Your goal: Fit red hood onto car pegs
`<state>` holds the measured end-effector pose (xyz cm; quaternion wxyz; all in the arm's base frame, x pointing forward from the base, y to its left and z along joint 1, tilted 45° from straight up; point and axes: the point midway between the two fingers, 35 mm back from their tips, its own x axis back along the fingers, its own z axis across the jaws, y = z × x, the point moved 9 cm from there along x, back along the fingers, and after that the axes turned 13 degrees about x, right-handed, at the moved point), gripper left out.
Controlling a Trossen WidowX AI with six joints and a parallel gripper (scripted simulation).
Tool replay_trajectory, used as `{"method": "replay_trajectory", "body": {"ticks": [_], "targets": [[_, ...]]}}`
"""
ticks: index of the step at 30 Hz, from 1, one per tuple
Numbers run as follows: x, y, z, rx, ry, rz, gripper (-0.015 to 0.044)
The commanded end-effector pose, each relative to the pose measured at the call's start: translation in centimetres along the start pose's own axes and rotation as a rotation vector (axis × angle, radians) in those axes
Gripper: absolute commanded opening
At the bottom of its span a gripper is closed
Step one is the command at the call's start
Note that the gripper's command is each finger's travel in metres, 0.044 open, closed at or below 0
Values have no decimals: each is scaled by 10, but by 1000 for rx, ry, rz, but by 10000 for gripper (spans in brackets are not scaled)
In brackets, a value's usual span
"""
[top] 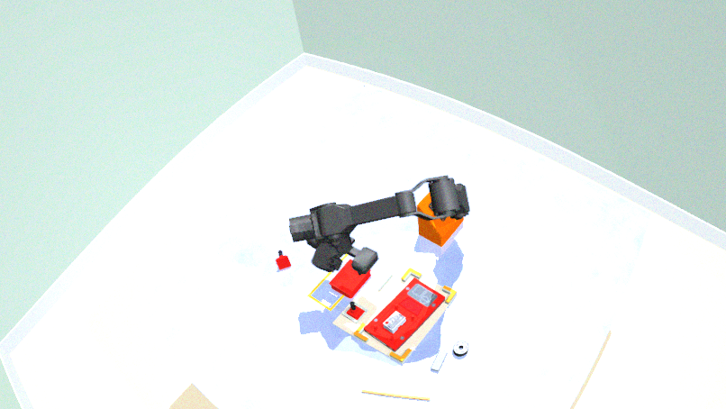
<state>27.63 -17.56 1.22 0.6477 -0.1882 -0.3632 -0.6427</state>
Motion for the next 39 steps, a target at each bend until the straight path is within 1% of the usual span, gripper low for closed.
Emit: {"method": "replay_trajectory", "body": {"ticks": [1,39], "targets": [[-2,0,0,-4,2,-6,440],[-27,0,0,-4,2,-7,440]]}}
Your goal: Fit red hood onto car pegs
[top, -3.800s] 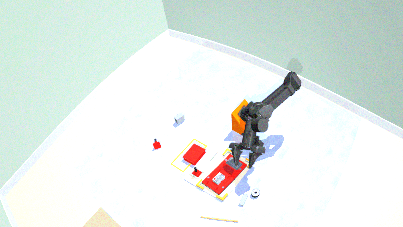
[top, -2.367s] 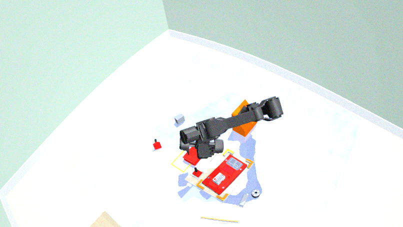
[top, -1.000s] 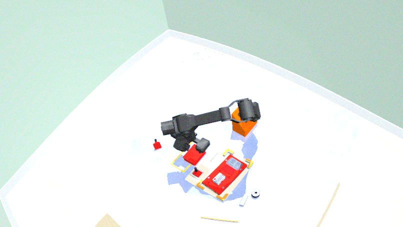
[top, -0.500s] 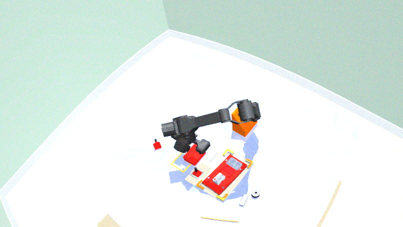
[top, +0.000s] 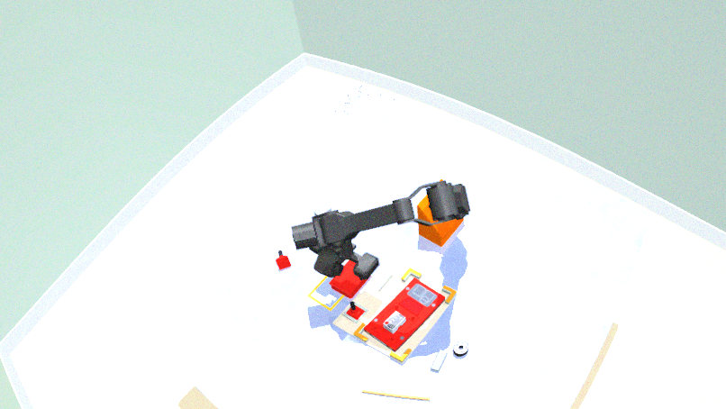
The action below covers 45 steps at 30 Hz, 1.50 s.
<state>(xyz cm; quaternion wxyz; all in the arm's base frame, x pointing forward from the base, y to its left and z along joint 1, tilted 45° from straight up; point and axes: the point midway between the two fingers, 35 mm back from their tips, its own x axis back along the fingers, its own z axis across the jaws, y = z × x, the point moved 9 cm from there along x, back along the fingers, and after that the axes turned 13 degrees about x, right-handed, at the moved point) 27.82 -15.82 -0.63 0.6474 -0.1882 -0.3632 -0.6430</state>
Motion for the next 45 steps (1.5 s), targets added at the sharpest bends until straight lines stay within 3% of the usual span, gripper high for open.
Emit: {"method": "replay_trajectory", "body": {"ticks": [1,45], "targets": [[-2,0,0,-4,2,-6,440],[-26,0,1,-3,4,-6,440]]}}
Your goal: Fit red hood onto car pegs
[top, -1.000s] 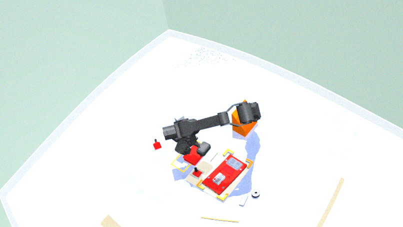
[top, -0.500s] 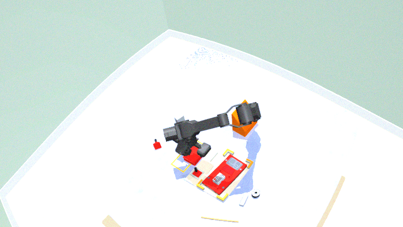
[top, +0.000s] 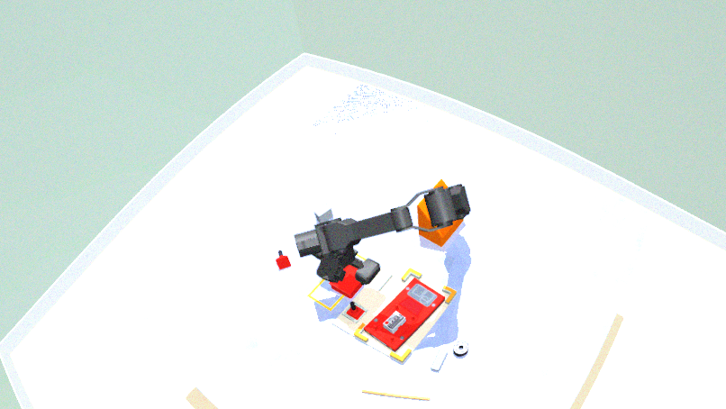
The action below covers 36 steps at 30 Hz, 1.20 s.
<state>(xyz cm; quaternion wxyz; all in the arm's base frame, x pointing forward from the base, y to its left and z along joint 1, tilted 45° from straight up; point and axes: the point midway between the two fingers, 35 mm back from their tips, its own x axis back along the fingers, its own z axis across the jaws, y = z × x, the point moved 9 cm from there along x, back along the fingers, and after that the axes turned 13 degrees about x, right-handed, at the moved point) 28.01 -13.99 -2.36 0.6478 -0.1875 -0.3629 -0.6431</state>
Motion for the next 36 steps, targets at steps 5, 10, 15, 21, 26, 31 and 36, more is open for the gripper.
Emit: {"method": "replay_trajectory", "body": {"ticks": [5,10,15,21,26,31,36], "targets": [[-4,0,0,-4,2,-6,440],[-6,0,0,-4,2,-7,440],[-9,0,0,-4,3,-7,440],[-12,0,0,-4,3,-7,440],[-12,0,0,-1,0,-1,414],[-12,0,0,-1,0,-1,322],[-12,0,0,-1,0,-1,288]]}}
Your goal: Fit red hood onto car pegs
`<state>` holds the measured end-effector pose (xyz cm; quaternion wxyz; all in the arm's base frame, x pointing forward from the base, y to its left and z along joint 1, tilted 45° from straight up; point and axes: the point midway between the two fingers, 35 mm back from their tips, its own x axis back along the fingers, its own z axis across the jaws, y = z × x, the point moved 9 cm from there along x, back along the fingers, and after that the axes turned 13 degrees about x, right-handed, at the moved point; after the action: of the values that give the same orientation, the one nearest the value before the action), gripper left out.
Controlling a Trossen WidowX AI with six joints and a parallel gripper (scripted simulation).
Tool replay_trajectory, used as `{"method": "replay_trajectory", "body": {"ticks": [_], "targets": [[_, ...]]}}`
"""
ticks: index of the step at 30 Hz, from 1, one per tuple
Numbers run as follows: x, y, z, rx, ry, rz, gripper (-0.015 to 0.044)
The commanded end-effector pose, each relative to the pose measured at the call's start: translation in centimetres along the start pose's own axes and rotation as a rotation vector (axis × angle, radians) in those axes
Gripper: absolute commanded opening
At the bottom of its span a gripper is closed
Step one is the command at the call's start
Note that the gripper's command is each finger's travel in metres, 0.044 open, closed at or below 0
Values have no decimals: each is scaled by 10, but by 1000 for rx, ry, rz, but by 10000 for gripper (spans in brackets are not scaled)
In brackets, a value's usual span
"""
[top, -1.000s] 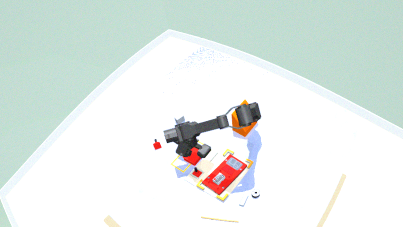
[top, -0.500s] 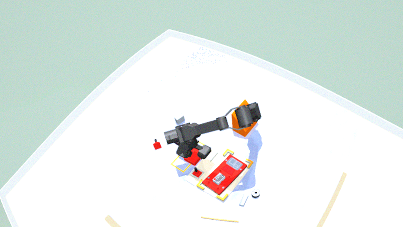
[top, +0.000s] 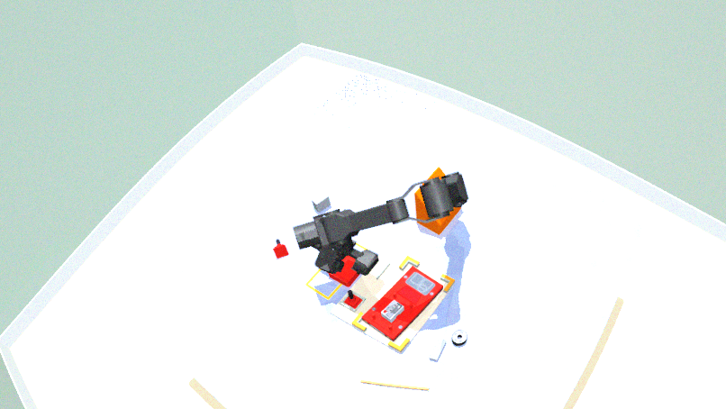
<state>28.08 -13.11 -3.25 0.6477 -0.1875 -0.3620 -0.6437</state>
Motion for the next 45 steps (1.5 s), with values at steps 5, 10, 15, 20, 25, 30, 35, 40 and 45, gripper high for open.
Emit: {"method": "replay_trajectory", "body": {"ticks": [5,10,15,20,25,30,35,40,45], "targets": [[1,0,0,0,0,0,196],[7,0,0,0,0,0,65],[16,0,0,0,-1,0,0],[31,0,0,0,-1,0,0],[46,0,0,0,-2,1,0],[62,0,0,0,-2,1,0],[77,0,0,0,-3,1,0],[89,0,0,-1,-3,2,0],[96,-1,-1,-1,-3,2,0]]}}
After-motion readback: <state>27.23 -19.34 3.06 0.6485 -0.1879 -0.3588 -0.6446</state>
